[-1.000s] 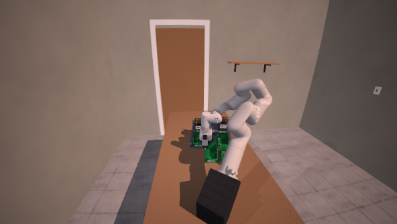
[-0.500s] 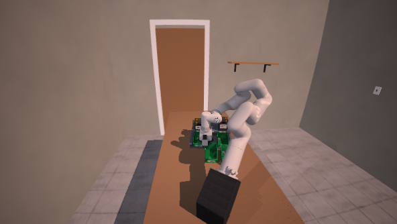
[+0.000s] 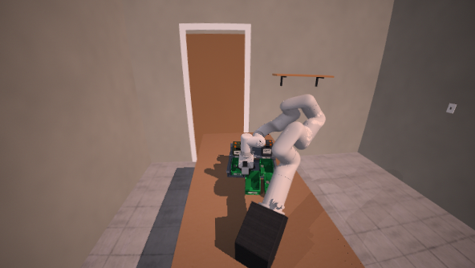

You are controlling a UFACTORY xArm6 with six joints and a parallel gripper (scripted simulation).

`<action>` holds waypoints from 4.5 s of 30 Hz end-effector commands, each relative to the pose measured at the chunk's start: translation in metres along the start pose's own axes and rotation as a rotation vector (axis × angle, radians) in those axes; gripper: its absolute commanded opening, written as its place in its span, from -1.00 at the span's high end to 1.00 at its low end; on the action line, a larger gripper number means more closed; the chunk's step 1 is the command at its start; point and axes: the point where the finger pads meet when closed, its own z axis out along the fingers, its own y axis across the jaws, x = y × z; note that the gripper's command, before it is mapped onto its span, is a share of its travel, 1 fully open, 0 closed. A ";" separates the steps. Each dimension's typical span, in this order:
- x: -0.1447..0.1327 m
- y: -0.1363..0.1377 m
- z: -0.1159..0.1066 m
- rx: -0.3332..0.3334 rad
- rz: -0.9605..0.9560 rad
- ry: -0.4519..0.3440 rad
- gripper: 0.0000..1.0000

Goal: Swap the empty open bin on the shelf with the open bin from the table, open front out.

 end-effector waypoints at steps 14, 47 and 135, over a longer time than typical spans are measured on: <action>-0.001 0.000 0.001 -0.002 0.001 -0.001 0.49; -0.001 0.001 0.037 -0.002 0.001 -0.001 0.49; -0.001 0.000 -0.004 -0.002 0.001 -0.001 1.00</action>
